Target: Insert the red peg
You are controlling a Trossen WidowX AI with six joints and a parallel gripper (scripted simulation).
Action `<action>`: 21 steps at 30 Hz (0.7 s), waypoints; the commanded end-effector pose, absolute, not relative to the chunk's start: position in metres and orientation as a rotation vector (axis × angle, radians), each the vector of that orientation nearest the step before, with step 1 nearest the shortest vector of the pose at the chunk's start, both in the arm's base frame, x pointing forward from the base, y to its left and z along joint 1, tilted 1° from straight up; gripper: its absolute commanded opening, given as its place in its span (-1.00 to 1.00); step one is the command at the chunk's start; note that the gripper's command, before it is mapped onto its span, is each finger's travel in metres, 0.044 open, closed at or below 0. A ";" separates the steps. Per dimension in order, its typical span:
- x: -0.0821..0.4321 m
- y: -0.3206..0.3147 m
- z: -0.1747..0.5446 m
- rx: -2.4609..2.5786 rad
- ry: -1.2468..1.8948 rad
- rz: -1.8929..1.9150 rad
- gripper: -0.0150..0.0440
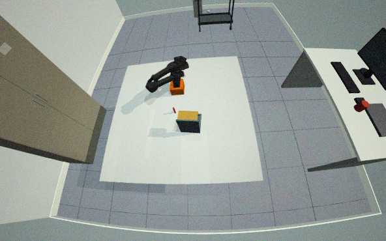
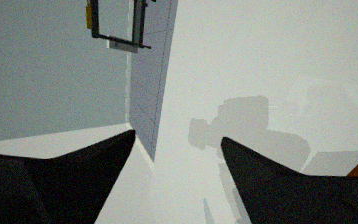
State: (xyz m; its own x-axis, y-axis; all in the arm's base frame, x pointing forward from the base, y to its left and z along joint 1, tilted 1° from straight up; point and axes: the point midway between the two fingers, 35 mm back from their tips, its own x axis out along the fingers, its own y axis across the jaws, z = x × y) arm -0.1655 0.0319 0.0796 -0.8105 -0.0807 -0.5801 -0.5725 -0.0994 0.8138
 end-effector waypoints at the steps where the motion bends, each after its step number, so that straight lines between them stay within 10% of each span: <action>1: -0.165 0.033 0.080 -0.712 1.828 1.976 0.95; 21: -0.142 0.106 0.071 -0.600 1.239 2.116 1.00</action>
State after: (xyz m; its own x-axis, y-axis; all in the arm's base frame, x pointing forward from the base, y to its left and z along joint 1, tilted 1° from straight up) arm -0.1479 0.0933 0.0725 -0.7430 0.2171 -0.6331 -0.6655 -0.3400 0.6644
